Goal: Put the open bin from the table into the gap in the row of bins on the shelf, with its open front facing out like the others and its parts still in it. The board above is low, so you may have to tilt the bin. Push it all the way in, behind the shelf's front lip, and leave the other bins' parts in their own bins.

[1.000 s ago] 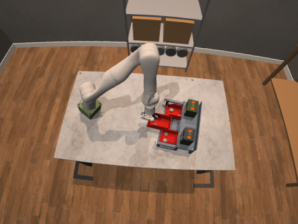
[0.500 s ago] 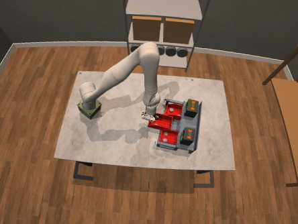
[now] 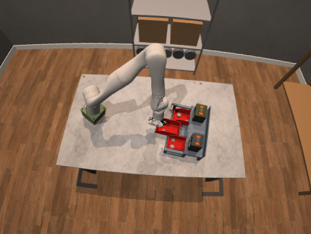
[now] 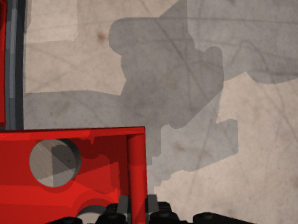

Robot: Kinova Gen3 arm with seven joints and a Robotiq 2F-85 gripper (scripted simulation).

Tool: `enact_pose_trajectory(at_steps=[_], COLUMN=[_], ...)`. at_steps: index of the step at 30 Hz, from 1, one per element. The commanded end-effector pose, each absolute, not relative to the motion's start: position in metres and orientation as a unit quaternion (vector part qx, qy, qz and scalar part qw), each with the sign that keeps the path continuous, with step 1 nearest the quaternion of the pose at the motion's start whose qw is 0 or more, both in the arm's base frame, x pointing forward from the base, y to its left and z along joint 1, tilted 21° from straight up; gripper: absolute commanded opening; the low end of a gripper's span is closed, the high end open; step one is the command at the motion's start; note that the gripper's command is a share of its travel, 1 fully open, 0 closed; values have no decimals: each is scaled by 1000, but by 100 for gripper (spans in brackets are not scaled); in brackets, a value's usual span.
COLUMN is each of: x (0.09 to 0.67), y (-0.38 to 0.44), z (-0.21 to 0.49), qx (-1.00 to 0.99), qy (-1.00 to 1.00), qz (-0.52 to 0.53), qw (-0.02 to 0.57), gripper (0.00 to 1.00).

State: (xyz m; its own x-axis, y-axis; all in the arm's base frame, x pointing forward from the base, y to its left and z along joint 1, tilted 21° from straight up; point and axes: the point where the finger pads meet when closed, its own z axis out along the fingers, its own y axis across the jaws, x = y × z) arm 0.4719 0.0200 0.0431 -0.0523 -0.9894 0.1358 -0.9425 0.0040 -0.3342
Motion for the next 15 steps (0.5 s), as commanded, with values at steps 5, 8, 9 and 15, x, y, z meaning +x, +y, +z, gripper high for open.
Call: enact_pose_trajectory(at_steps=[5,8,9,15], x=[479,479,479,482], y=[22,22,22,21], z=[45,45,45,47], qx=[-688,-688,-688,-687], qy=[703,703,703,703], qz=[-169,-169,-169,-170], qw=[69,69,69,69], gripper=[10,10,10,10])
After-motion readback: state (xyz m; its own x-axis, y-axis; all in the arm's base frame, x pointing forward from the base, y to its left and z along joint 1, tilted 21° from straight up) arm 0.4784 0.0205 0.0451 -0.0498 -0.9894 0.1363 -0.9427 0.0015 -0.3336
